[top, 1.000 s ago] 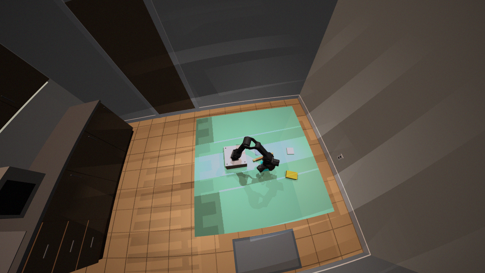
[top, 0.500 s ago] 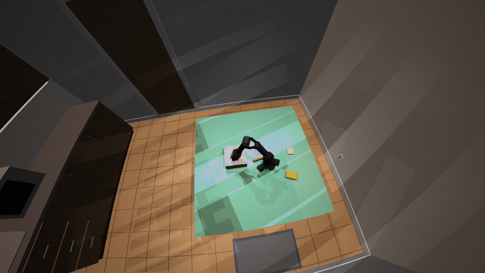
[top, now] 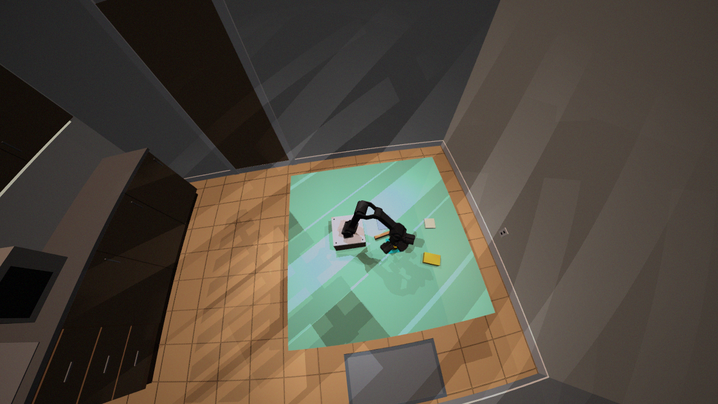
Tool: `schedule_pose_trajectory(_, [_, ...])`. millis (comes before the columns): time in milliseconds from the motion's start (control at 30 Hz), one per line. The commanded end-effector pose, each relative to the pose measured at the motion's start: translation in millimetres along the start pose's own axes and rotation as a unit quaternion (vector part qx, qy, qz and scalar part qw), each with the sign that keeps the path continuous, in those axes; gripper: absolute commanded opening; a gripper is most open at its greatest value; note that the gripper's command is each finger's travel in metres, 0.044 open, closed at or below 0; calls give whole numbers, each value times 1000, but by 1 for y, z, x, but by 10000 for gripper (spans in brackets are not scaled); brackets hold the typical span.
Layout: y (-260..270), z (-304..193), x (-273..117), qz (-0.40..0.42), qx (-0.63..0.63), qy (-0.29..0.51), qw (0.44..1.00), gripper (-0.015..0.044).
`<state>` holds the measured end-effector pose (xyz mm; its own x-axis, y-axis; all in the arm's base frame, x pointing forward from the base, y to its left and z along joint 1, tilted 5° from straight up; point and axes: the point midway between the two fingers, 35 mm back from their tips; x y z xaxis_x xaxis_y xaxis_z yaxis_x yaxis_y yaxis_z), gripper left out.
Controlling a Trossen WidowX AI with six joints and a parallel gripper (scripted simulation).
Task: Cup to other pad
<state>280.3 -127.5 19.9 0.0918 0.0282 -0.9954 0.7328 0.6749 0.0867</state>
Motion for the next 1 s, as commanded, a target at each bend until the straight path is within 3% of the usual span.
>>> schedule_pose_trajectory(0, [1, 1, -8, 3, -2, -2, 1000, 147])
schedule_pose_trajectory(300, [-1, -1, -19, 3, -2, -3, 1000, 147])
schedule_pose_trajectory(667, [-1, -1, -19, 1, -1, -1, 1000, 435])
schedule_pose_trajectory(967, [-2, -1, -61, 2, -2, -2, 1000, 440])
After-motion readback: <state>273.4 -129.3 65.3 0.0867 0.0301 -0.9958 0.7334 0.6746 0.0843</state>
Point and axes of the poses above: the point midway between the two fingers, 35 mm back from their tips, its own x axis out along the fingers, its own y axis across the jaws, z = x × y, and after that the axes turned 15 degrees about -x, right-handed
